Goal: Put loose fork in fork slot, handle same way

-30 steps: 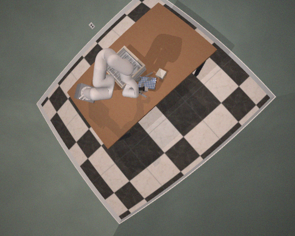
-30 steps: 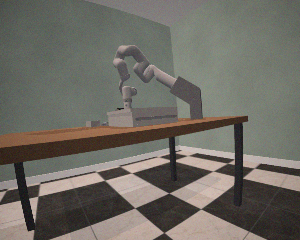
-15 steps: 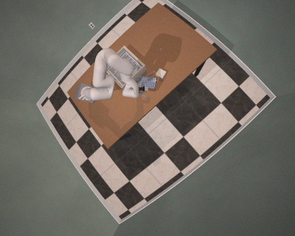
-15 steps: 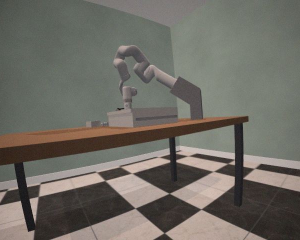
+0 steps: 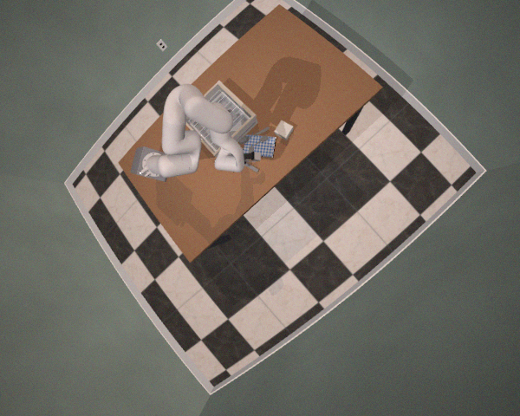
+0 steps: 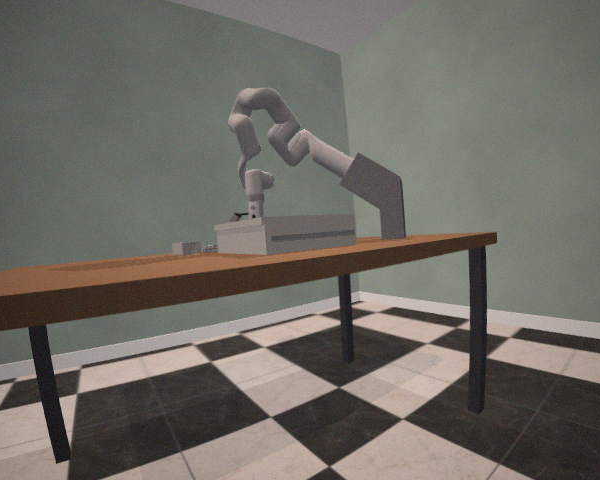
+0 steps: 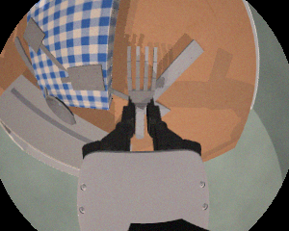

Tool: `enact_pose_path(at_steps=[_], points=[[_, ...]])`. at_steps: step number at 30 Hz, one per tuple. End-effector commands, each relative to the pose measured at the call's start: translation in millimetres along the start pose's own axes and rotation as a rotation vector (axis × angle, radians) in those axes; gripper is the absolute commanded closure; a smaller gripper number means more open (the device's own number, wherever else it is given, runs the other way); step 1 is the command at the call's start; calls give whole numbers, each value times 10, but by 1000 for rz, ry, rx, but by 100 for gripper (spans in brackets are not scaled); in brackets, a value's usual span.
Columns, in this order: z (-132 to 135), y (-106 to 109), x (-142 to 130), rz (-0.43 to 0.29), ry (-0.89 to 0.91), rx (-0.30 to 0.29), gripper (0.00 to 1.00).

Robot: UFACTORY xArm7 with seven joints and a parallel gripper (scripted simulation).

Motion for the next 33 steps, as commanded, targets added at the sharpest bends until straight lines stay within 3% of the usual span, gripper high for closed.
enact_pose_path(at_steps=[1, 25, 33], points=[[-5, 119, 6, 1, 0, 1, 97], [-4, 1234, 6, 1, 0, 1, 97], [-4, 1453, 6, 1, 0, 1, 97]])
Point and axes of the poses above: the point where the finger pads meet when closed, its own y axis back along the fingers, its own z axis across the jaws, x = y × z, the point moved 4 cm from there along y, back along the fingers, and after that the axes turned 15 degrees about -y, right-handed, at the moved point
